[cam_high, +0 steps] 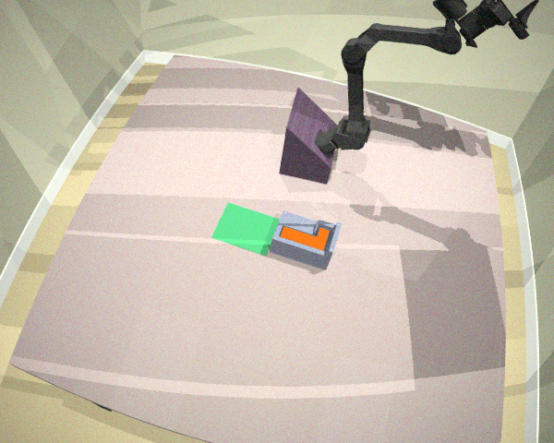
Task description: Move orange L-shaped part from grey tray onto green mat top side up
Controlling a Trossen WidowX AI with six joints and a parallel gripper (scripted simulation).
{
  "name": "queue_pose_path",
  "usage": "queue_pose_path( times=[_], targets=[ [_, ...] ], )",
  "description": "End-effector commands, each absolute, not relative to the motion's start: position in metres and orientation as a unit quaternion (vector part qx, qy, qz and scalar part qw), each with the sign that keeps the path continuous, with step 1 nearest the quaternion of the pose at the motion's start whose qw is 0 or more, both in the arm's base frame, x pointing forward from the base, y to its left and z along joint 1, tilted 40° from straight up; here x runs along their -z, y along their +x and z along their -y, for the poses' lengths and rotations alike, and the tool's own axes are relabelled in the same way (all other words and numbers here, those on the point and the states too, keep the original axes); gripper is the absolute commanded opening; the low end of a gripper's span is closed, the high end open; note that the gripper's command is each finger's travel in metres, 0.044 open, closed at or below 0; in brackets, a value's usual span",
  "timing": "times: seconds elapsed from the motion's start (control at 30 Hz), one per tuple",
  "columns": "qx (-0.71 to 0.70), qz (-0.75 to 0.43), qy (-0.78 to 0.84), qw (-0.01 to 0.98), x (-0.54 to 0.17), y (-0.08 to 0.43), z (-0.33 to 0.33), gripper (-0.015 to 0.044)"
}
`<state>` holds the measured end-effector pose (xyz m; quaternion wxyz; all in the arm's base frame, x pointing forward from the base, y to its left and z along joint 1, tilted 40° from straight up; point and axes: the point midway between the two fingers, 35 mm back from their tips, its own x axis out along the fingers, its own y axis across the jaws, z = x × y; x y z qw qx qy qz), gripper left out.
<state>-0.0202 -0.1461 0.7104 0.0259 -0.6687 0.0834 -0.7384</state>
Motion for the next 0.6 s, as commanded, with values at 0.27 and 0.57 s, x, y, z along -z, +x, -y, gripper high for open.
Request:
queue_pose_path(
  times=[0.27, 0.57],
  targets=[
    [0.724, -0.062, -0.663, -0.178, -0.714, -0.018, 0.021, 0.0180],
    [0.671, -0.066, -0.592, -0.442, -0.685, 0.029, -0.111, 0.0180]
  ],
)
